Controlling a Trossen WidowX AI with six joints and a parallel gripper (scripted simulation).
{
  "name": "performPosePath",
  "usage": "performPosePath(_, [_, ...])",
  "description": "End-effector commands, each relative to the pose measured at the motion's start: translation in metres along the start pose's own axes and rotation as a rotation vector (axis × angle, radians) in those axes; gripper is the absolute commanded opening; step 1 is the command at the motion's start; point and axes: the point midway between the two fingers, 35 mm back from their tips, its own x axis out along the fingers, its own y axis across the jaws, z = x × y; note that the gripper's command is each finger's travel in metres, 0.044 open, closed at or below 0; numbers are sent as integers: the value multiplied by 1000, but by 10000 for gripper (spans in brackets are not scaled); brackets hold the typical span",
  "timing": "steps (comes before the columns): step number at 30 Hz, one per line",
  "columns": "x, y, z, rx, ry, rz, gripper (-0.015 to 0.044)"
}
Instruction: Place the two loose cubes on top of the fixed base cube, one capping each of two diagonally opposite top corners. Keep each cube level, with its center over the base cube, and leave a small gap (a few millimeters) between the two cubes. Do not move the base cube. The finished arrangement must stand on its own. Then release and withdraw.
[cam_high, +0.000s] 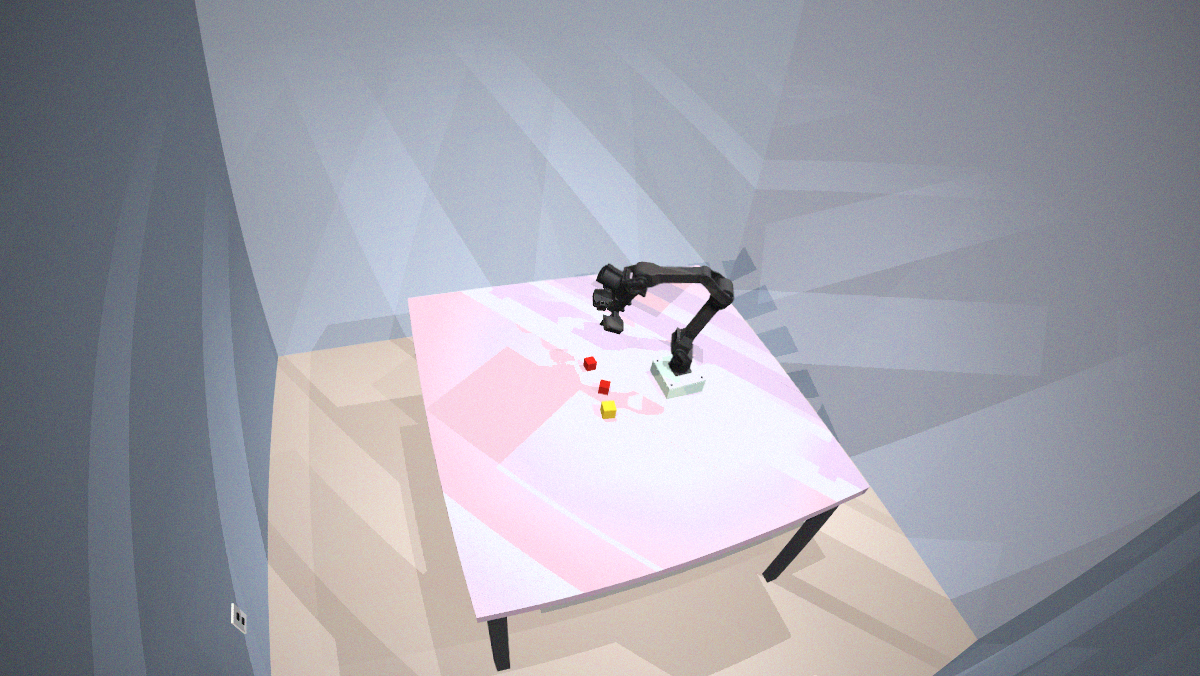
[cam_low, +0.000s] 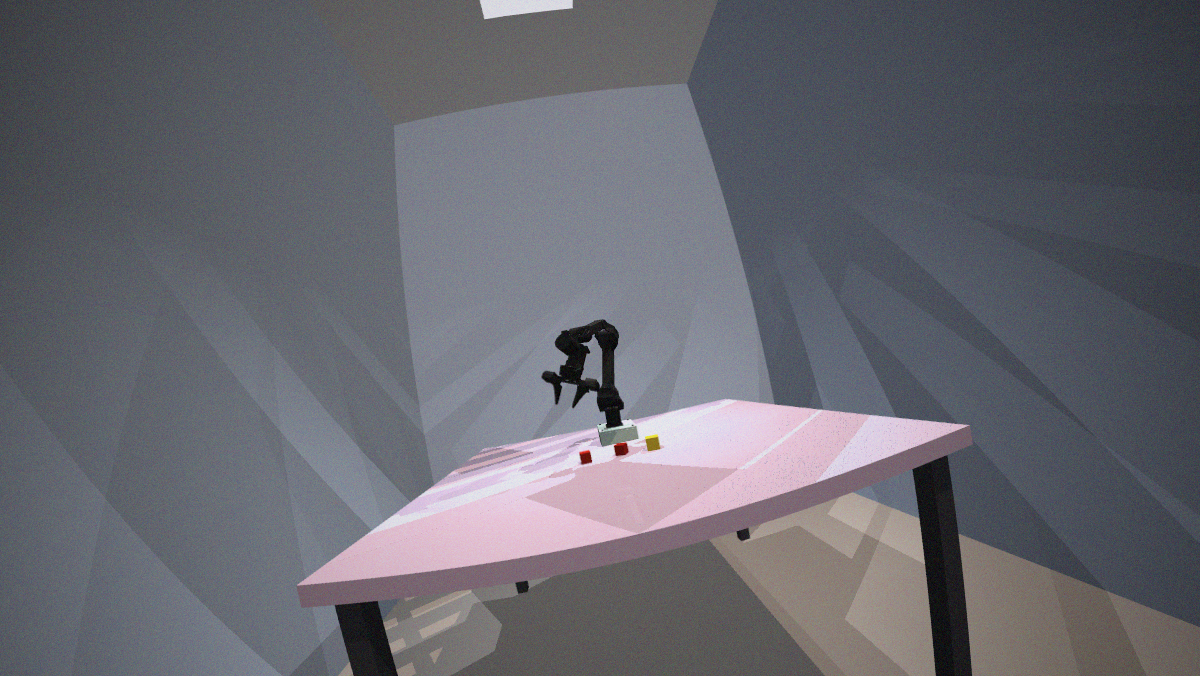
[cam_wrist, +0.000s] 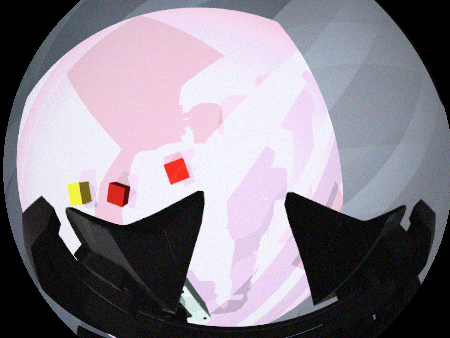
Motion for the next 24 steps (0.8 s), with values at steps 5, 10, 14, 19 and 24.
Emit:
performPosePath(5, [4, 112, -3, -920, 61, 380, 265])
performPosePath(10, [-2, 149, -14, -1241, 50, 524, 265])
performPosePath(14, [-2, 151, -14, -1255, 49, 530, 265])
performPosePath(19, [-2, 151, -14, -1255, 49, 530, 265])
performPosePath(24, [-2, 151, -14, -1255, 49, 530, 265])
